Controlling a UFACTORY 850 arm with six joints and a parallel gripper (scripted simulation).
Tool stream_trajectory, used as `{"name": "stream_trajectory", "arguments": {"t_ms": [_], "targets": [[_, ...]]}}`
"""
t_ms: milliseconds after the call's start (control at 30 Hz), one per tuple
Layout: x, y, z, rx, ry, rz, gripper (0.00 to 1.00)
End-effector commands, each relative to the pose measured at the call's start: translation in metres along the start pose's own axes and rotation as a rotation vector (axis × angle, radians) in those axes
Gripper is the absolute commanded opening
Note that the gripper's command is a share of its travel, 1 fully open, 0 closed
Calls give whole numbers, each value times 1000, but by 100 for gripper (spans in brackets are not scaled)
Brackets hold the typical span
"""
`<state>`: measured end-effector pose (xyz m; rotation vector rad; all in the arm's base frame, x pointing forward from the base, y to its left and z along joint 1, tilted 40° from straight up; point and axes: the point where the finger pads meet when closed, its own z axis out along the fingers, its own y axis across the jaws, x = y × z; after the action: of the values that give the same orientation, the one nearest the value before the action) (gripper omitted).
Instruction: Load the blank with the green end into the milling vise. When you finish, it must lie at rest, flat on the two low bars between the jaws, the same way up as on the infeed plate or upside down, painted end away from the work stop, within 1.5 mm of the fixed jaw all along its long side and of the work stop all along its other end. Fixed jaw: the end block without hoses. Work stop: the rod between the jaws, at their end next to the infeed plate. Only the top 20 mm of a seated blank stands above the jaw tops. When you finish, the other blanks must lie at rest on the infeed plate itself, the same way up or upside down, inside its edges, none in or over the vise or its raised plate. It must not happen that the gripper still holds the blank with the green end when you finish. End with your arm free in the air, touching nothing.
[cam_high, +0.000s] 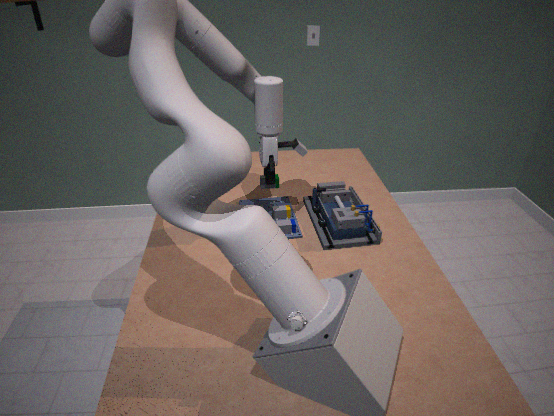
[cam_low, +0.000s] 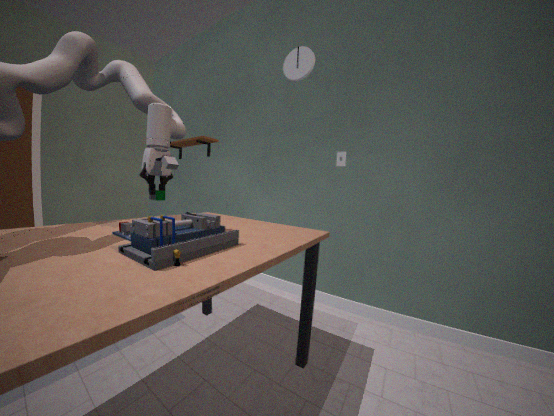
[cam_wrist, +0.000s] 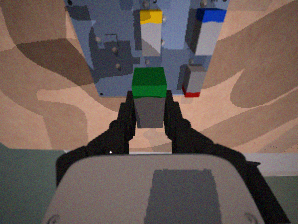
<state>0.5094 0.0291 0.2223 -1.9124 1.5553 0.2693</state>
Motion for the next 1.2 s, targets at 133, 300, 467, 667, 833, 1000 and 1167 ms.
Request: {"name": "stream_trajectory", "arguments": {"t_ms": [133, 300, 467, 667, 833, 1000, 1167], "targets": [[30, -3, 0, 1, 1, 0, 0], [50, -5, 1, 1, 1, 0, 0], [50, -5, 1, 1, 1, 0, 0], [74, -7, 1, 1, 1, 0, 0], [99, -9, 2, 1, 1, 0, 0], [99, -9, 2, 1, 1, 0, 0], [113, -10, 2, 1, 1, 0, 0]]}}
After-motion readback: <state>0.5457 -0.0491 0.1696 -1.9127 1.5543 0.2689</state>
